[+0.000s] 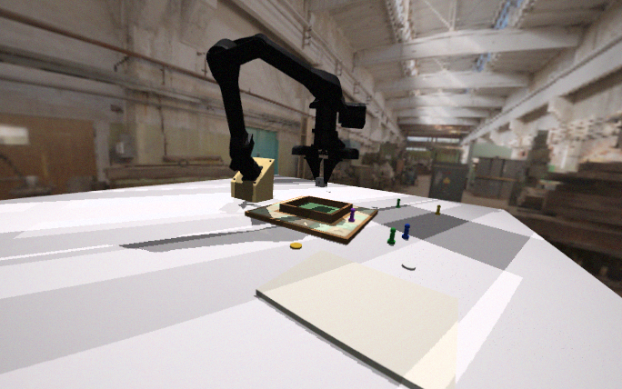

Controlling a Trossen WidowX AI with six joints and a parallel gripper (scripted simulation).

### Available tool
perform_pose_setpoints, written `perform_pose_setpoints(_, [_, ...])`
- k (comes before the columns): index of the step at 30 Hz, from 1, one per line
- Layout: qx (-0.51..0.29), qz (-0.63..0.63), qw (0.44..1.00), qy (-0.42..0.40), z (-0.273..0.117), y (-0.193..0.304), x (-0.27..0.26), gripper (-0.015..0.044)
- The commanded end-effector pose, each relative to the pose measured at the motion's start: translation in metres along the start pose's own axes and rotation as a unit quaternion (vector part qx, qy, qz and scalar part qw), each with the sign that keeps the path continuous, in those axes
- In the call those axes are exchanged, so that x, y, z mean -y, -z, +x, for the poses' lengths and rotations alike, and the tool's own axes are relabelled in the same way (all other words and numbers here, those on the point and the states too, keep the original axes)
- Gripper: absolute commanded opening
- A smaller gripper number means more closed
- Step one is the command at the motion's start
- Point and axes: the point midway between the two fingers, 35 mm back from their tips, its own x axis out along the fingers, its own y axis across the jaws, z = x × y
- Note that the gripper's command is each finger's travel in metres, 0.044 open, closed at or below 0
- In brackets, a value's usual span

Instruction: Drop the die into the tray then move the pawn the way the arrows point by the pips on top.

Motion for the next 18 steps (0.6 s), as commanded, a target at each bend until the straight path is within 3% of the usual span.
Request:
perform_pose_setpoints(1, [-0.004,-0.030,1.000,-0.001,0.003,0.006,-0.001,0.0000])
perform_pose_setpoints(6, [0.005,-0.030,1.000,-0.006,0.004,0.006,-0.002,0.0000])
perform_pose_setpoints(18, [0.190,-0.030,0.979,-0.063,0.016,0.003,-0.011,0.0000])
